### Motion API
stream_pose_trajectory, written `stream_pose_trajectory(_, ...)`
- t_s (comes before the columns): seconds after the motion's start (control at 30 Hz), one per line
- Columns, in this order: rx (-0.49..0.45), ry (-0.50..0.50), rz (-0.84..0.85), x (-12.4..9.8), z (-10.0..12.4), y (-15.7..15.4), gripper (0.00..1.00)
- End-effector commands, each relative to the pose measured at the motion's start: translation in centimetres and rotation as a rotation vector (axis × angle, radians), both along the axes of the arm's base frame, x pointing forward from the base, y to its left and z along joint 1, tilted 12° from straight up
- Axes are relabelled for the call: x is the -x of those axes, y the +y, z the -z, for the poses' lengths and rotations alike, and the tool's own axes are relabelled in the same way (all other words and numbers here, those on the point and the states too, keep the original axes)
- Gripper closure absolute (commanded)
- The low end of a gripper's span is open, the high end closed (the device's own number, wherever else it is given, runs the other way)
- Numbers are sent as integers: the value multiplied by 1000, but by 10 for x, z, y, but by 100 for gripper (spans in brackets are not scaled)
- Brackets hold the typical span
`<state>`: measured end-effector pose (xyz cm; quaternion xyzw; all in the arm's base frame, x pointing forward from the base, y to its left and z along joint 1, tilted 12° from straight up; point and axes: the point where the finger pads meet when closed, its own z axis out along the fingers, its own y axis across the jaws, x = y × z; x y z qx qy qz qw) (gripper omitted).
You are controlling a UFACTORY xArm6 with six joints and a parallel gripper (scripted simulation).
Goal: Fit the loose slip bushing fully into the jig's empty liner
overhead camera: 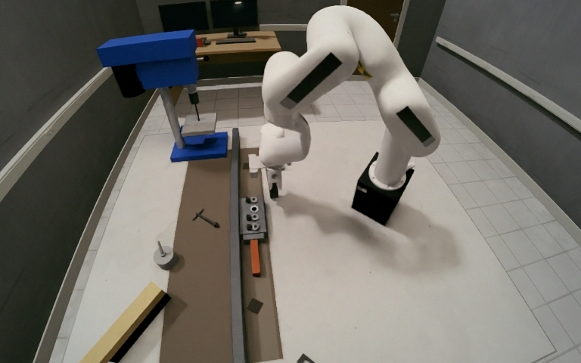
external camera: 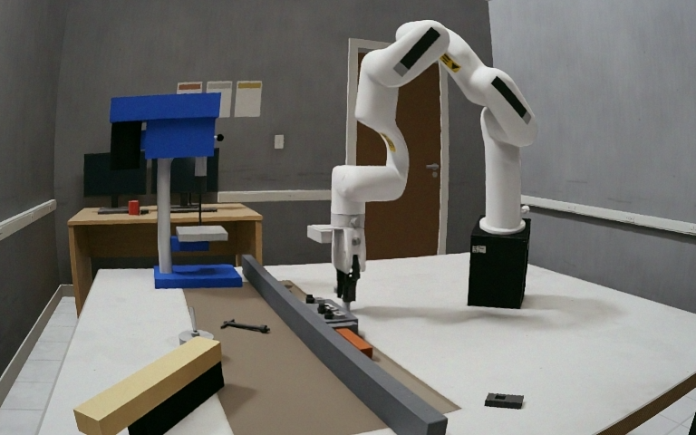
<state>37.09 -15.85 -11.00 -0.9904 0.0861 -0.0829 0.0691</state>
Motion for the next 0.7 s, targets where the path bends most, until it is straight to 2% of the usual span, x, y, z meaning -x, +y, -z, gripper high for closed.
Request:
stream_pose_trajectory(0.0, 1, -2, 0, -1, -1, -1, 74)
stream_pose_trajectory(0.67, 1, -2, 0, -1, -3, -1, 74)
